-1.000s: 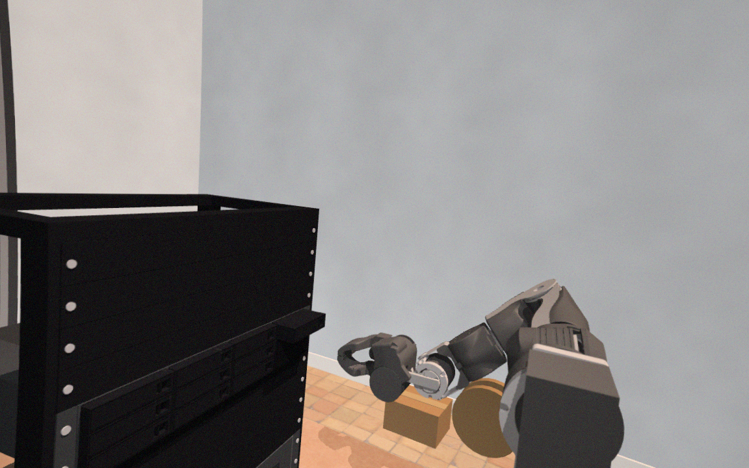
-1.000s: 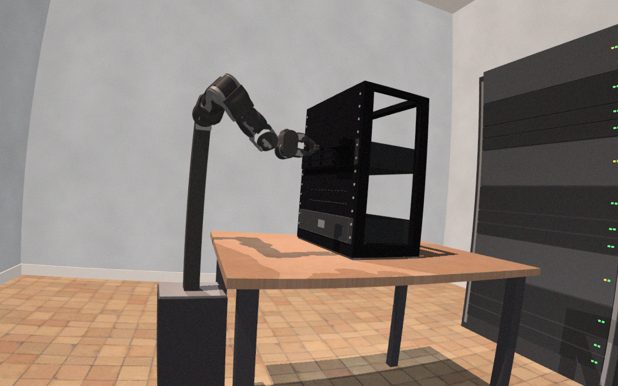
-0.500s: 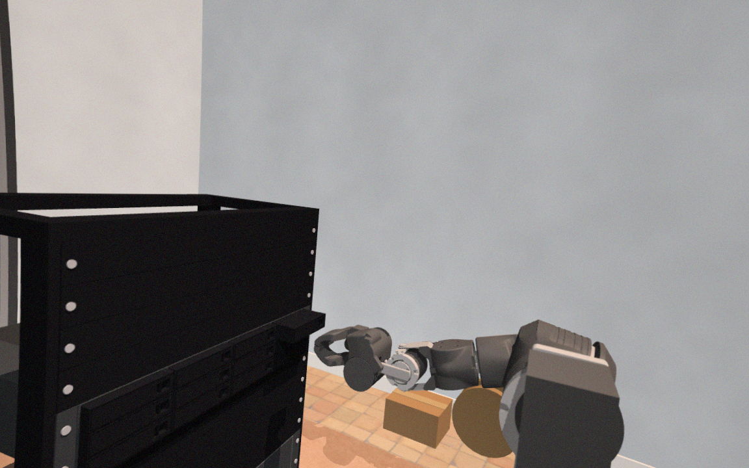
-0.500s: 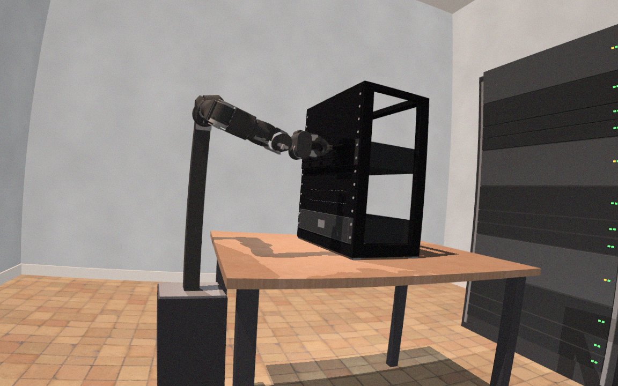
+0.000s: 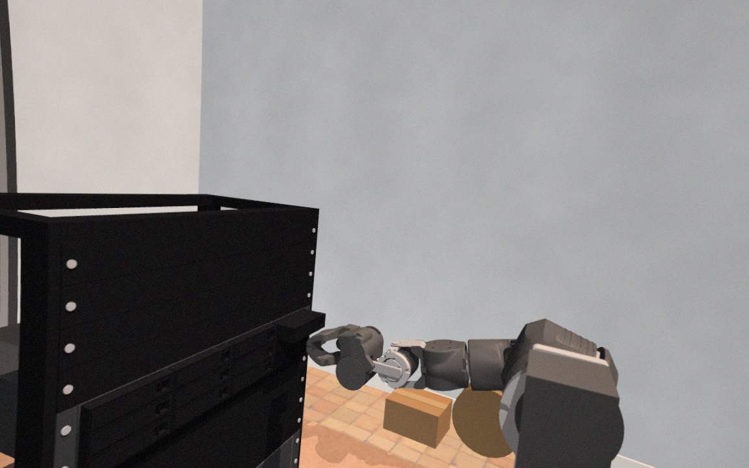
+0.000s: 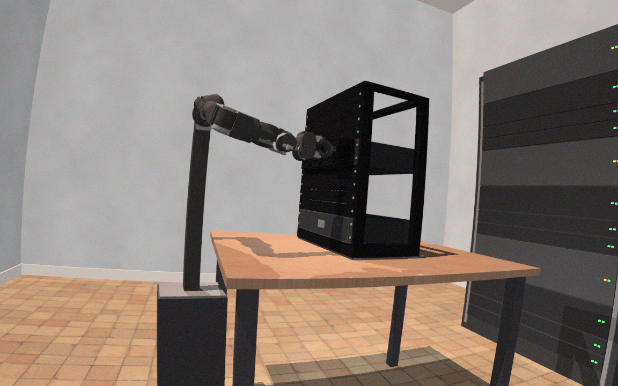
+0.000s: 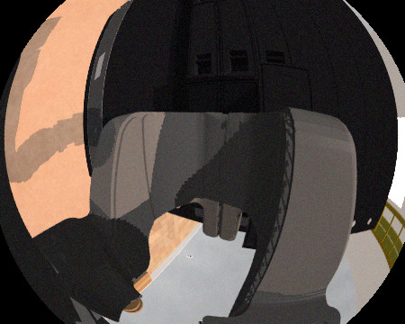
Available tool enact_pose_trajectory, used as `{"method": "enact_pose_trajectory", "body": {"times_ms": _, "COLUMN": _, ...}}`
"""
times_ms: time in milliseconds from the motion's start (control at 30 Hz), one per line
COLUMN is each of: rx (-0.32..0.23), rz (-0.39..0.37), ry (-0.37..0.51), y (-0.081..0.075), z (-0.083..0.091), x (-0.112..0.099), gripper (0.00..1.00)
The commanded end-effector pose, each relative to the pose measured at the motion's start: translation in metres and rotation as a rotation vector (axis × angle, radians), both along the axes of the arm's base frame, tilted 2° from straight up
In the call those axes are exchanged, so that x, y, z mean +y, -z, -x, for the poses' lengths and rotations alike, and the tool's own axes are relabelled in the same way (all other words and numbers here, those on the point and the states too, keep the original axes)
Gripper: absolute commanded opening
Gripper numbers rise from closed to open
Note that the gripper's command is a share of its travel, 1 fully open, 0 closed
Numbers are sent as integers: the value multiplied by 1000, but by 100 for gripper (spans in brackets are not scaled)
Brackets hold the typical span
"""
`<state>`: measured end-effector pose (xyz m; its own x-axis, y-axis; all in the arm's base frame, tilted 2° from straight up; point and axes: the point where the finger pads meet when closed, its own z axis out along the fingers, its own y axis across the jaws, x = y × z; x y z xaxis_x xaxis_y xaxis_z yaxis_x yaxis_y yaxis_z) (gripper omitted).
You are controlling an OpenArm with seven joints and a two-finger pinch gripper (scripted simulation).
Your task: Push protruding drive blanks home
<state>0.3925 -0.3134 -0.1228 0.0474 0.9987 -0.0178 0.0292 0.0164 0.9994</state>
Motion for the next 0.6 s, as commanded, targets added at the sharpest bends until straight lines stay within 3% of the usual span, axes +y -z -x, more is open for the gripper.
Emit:
{"method": "enact_pose_trajectory", "body": {"times_ms": 0, "rx": 4, "rz": -1, "ry": -5, "y": 1, "z": 0, "x": 1, "gripper": 0}}
{"method": "enact_pose_trajectory", "body": {"times_ms": 567, "rx": 4, "rz": -1, "ry": -5, "y": 4, "z": 0, "x": 3, "gripper": 0}}
